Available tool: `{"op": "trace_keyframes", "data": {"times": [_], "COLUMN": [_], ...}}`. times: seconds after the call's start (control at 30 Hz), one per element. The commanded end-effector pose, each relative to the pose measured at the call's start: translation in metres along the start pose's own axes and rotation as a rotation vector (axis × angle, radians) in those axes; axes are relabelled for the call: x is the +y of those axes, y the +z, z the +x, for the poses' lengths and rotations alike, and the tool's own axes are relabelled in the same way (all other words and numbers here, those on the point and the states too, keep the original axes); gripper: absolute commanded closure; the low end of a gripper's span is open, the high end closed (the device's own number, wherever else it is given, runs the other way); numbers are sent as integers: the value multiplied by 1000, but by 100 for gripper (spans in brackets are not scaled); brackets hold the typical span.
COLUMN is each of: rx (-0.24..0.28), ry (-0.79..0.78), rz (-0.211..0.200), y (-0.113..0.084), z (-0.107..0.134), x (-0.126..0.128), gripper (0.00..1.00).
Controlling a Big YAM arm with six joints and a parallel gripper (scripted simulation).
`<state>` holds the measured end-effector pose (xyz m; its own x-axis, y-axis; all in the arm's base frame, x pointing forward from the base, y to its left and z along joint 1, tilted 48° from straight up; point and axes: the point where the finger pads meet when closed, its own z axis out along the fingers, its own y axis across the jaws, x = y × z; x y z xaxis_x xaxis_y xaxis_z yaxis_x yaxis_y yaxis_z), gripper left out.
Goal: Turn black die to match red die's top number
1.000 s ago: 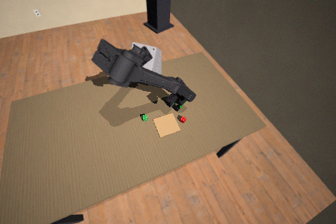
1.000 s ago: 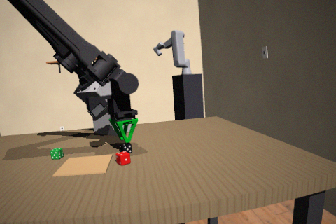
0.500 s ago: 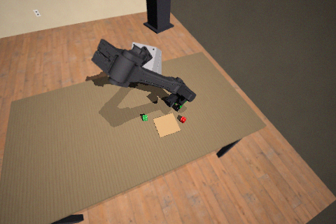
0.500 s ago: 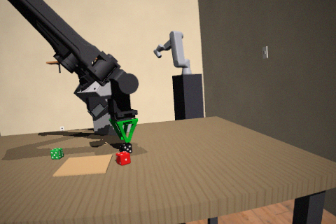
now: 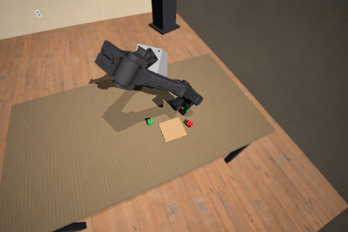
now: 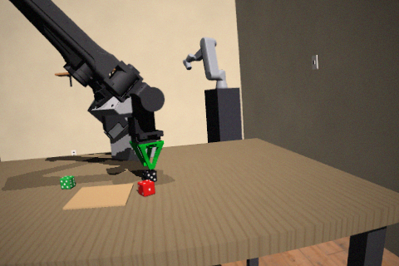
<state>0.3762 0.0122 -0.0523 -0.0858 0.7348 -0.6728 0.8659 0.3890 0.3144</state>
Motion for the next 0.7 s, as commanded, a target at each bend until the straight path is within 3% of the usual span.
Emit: {"op": "trace_keyframes", "data": {"times": [0.0, 0.67], "rx": [-5, -5], "ry": [19, 20], "rz": [-8, -8], "y": [1, 0], "z": [-7, -8], "x": [6, 8], "gripper": [55, 55]}}
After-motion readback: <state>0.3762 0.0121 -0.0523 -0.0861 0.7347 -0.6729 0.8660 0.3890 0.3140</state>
